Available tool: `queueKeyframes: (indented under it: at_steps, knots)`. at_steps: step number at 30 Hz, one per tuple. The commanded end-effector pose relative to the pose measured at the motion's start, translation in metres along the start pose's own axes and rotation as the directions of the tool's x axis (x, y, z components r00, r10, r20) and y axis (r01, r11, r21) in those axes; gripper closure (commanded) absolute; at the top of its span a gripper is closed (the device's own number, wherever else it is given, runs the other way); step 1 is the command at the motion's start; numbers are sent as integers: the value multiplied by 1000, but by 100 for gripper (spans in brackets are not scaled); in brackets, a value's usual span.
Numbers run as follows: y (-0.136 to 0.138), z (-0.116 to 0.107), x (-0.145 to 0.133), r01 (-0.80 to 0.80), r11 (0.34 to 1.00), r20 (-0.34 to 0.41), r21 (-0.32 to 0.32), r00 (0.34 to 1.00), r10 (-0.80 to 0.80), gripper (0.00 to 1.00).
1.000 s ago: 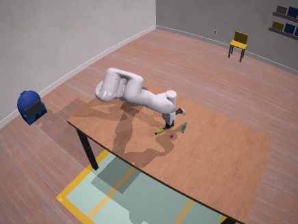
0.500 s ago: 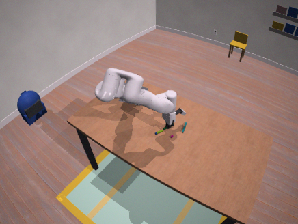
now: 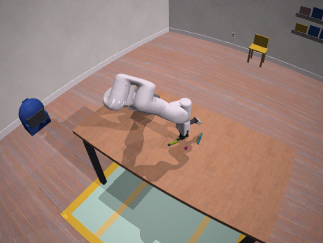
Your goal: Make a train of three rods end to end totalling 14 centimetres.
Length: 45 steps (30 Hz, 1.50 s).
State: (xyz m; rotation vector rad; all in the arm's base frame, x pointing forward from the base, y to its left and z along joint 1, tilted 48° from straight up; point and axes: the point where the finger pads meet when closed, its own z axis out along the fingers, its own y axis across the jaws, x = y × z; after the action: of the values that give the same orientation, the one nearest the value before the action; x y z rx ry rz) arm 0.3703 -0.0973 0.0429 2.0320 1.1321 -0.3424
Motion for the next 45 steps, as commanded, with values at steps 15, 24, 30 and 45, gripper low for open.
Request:
queueKeyframes:
  at_steps: [15,24,30,45]
  knots:
    - [1,0,1,-1,1000,-2,-2,1000,1,96]
    - [1,5,1,-1,1000,-2,-2,1000,1,96]
    - [1,10,1,-1,1000,-2,-2,1000,1,96]
    - [1,12,1,-1,1000,-2,-2,1000,1,96]
